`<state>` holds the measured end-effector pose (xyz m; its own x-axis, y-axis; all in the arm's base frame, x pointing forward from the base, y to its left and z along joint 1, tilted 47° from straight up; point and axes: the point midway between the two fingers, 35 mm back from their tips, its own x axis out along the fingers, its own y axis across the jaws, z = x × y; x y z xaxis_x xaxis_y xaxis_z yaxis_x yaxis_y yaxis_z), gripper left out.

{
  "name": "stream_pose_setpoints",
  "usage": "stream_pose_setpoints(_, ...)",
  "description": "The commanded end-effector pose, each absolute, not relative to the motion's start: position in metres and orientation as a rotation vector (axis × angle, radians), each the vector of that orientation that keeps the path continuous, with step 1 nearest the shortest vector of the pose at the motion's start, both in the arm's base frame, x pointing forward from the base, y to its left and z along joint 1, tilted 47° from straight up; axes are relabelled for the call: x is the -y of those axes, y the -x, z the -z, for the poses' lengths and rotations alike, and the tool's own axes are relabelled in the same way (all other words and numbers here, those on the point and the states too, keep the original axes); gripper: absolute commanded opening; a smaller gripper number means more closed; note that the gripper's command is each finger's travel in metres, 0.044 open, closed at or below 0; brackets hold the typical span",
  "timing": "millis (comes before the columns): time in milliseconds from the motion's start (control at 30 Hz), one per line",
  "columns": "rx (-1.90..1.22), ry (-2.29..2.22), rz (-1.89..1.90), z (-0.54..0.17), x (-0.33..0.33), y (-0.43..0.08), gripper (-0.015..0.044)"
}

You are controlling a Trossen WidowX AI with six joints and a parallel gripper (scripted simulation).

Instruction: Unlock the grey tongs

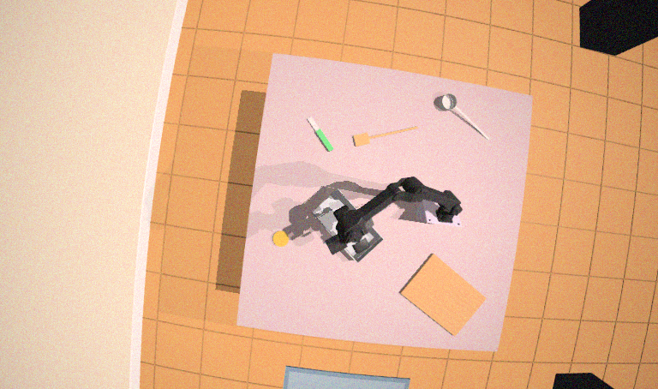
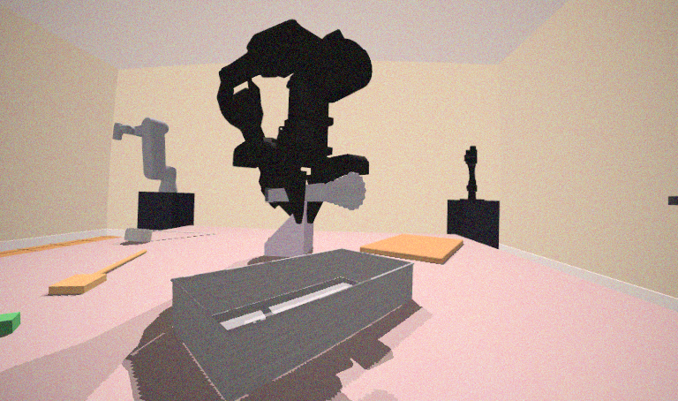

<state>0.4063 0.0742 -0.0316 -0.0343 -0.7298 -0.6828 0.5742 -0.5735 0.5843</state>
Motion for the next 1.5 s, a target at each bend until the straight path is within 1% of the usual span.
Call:
stream_pose_setpoints(0,0.186,-1.306,1.762,0.029,-0.076,-0.408,-0.0150)
stream_pose_setpoints(167,0.128,-1.250,1.760,0.033,-0.075,-0.406,-0.0150)
stream_pose_setpoints(667,-0.368,-0.839,1.625,0.052,-0.103,-0.395,-0.0150)
stream_pose_setpoints(1467,-1.024,-0.138,1.219,0.082,-0.144,-0.374,-0.0150)
